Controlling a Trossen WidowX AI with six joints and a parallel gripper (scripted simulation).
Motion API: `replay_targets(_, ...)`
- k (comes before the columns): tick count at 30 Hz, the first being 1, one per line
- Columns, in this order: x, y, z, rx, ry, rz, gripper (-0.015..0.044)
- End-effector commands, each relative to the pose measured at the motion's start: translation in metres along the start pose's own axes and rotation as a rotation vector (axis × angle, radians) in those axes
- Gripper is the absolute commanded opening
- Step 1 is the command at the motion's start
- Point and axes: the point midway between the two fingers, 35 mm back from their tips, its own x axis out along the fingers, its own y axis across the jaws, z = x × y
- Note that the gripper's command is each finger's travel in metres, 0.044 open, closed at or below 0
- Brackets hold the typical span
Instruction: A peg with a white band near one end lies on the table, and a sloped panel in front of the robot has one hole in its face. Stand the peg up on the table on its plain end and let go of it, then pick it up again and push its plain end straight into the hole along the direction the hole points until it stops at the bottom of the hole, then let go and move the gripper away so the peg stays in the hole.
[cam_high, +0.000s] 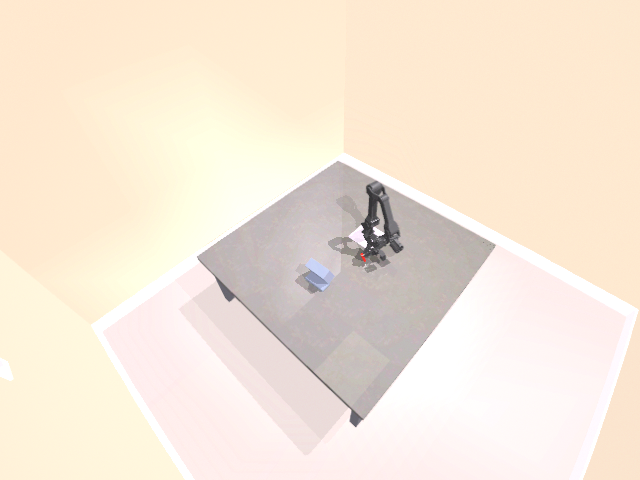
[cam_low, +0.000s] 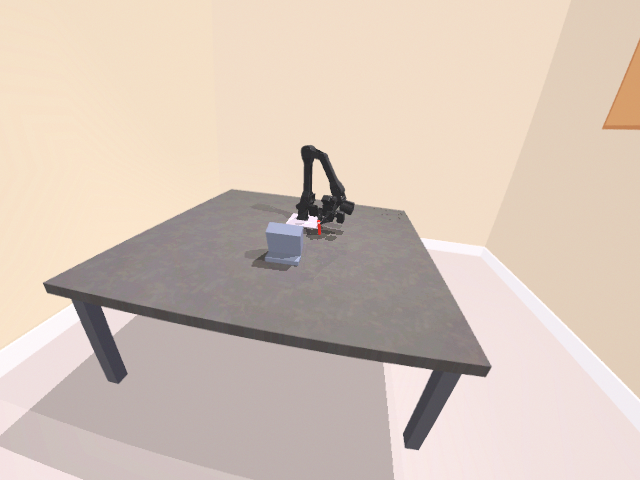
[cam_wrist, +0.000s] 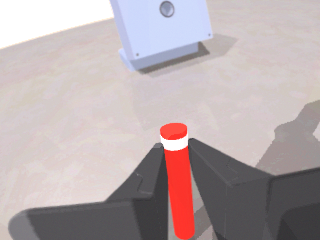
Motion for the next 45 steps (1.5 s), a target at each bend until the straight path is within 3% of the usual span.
replay_targets(1, -0.0031, 0.0009, -0.0014, -0.003, -0.045, 0.005, 0.0049)
replay_targets(45, -0.0073, 0.0016, -0.0072, 0.002, -0.055, 0.008, 0.0049)
